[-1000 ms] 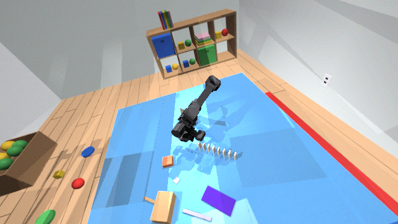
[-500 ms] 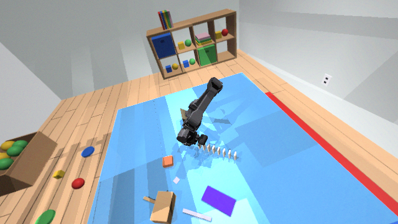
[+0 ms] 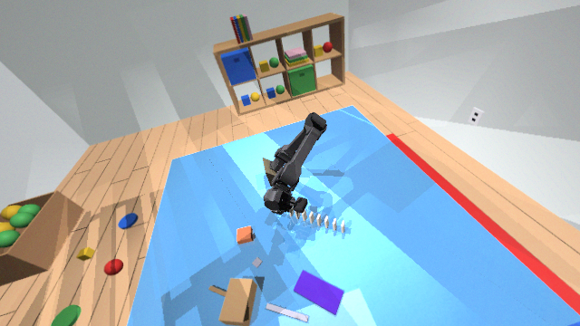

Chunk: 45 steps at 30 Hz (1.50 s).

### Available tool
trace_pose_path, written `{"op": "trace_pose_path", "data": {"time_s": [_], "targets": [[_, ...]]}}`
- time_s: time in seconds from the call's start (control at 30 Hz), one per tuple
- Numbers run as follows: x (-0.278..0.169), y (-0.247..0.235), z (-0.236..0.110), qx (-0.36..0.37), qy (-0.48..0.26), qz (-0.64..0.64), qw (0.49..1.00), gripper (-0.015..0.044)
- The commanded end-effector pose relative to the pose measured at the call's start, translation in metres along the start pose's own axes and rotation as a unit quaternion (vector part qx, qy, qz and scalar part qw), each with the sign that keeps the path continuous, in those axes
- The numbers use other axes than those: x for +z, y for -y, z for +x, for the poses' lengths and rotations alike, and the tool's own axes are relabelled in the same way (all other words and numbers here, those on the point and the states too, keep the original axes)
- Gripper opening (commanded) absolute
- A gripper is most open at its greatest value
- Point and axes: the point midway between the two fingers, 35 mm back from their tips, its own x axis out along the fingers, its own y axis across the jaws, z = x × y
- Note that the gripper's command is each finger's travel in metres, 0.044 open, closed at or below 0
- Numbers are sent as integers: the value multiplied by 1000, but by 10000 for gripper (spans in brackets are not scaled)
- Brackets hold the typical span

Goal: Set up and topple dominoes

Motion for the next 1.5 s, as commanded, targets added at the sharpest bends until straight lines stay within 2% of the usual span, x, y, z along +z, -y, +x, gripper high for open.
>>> {"op": "trace_pose_path", "data": {"time_s": [0.0,0.1,0.2,0.53,1.47], "targets": [[0,-9,0,1,0,-1,1000,0],[1,-5,-1,0,4,-3,1000,0],[24,-15,-23,-7,64,-41,997,0],[-1,-32,-60,2,0,-1,1000,0],[-1,-32,-60,2,0,-1,1000,0]]}}
